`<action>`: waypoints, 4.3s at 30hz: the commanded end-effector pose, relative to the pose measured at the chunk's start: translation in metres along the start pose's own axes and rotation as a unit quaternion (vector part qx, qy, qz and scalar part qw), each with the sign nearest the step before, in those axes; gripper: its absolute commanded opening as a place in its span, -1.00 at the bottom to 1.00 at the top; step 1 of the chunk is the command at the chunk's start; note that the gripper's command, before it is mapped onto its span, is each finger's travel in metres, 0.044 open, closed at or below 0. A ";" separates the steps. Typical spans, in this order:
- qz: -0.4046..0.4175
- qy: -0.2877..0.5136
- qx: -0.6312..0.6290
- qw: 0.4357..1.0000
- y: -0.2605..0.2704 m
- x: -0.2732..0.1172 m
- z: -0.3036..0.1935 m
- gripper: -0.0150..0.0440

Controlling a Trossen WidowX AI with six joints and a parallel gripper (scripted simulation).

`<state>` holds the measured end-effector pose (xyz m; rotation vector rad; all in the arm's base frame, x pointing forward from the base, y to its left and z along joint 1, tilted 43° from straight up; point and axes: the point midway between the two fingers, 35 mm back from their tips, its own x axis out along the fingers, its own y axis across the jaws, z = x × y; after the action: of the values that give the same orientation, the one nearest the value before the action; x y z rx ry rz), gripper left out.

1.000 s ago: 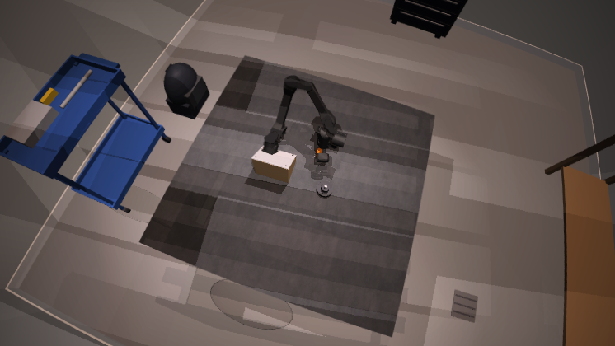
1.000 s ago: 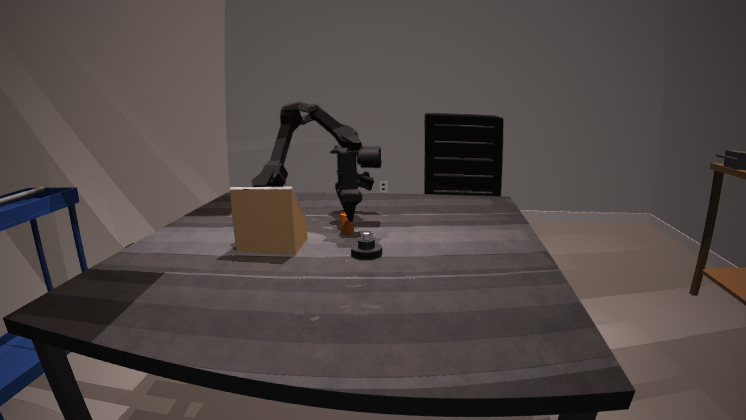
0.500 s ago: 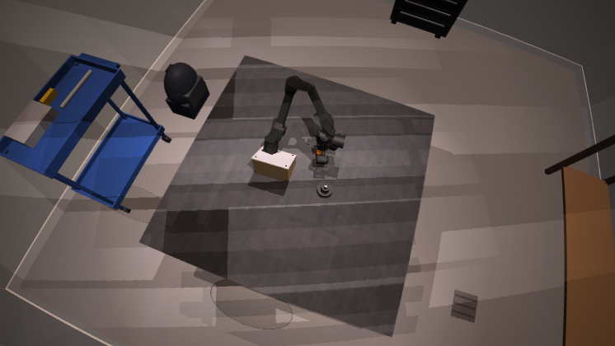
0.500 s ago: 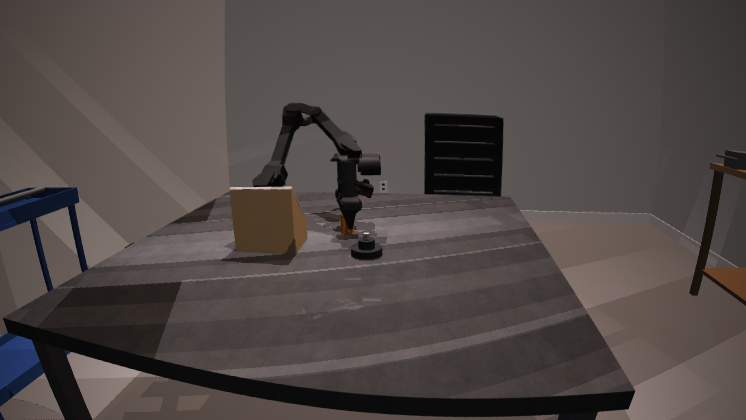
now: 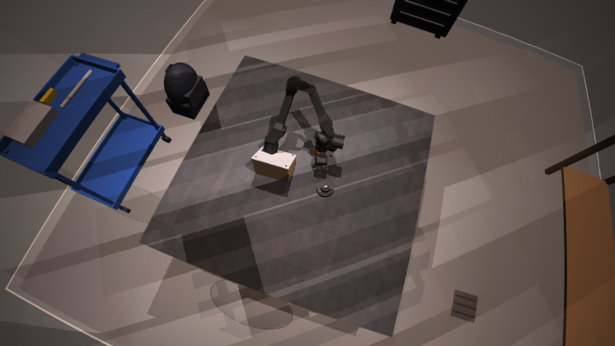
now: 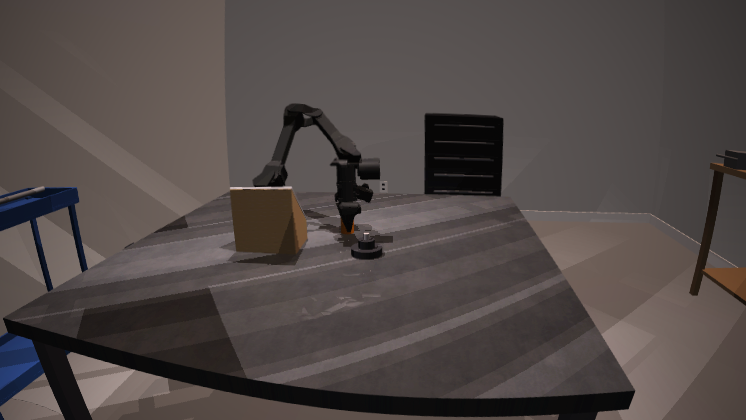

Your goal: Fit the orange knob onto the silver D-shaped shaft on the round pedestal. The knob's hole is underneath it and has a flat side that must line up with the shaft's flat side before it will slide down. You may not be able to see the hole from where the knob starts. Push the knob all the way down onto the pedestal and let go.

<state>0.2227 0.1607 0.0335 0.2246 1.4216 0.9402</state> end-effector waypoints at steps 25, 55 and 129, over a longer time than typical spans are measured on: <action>-0.007 0.004 0.001 1.000 -0.008 -0.074 0.008 -0.49; -0.142 0.005 0.006 0.990 0.001 -0.160 0.007 -0.49; -0.496 0.007 0.003 0.868 0.010 -0.221 0.023 -0.49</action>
<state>0.2670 0.0299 0.2072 -0.4870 1.3005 0.0759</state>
